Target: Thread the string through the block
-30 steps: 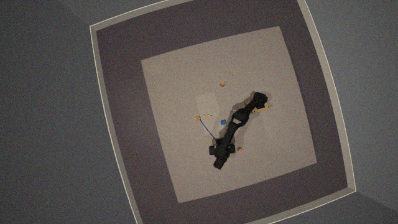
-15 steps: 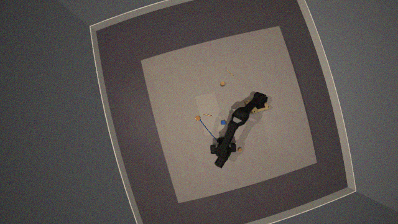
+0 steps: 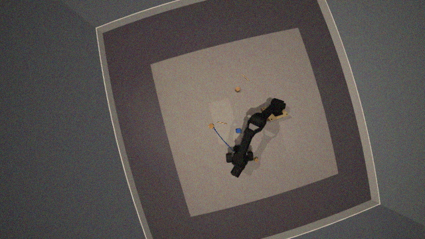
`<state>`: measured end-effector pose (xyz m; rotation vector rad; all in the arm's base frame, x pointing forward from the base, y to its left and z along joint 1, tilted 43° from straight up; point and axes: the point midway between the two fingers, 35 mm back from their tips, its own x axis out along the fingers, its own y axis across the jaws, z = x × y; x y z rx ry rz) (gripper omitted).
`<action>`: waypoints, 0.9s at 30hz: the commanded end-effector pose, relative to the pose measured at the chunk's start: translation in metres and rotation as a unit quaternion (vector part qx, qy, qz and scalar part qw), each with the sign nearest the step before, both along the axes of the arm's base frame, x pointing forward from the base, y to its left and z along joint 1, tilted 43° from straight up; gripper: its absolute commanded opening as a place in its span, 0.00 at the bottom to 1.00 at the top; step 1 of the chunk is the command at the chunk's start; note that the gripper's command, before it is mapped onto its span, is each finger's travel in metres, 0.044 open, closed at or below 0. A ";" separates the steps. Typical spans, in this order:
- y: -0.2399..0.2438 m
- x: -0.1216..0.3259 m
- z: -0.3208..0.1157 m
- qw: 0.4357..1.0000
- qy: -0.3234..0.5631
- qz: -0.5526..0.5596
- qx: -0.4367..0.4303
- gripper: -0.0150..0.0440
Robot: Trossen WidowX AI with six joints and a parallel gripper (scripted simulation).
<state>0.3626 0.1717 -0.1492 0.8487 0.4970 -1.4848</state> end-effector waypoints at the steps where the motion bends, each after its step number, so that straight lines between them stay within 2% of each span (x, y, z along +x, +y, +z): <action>1: -0.005 -0.005 -0.003 1.000 0.005 0.001 -0.002 0.25; 27: -0.021 -0.023 -0.009 1.000 0.005 0.001 -0.003 0.25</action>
